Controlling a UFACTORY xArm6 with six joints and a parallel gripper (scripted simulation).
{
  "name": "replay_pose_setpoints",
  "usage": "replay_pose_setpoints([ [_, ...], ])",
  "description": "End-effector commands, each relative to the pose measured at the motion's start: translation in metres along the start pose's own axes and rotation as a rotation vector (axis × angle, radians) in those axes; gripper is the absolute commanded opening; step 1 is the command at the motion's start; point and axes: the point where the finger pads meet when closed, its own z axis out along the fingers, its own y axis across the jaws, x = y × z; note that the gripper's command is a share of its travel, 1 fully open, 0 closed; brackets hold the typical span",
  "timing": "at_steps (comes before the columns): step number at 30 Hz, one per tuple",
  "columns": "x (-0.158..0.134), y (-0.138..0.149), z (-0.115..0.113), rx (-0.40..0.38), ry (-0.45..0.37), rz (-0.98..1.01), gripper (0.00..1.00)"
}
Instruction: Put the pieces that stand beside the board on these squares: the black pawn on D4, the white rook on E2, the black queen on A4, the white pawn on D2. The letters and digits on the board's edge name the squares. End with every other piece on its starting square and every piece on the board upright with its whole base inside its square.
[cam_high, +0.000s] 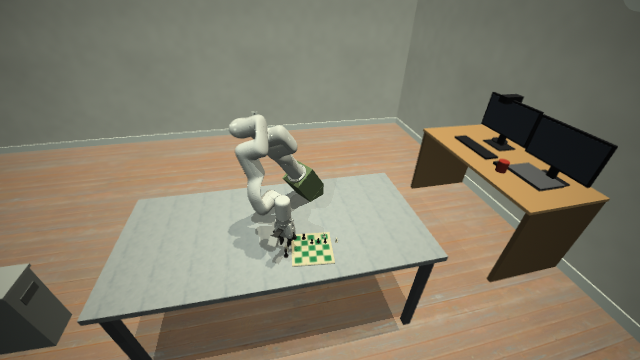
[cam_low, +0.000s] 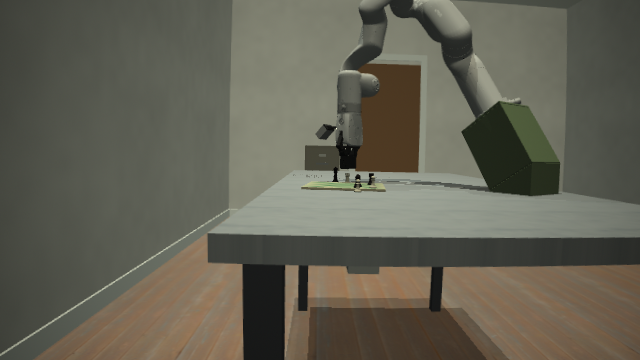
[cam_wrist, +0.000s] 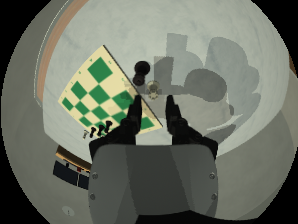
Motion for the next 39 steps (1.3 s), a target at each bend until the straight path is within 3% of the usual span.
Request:
replay_pose_setpoints([
  [1,0.0011,-0.0006,0.0042,0.001,0.003,0.000,0.37],
  [39,0.0010,-0.0006,0.0074,0.001,0.003,0.000,0.37],
])
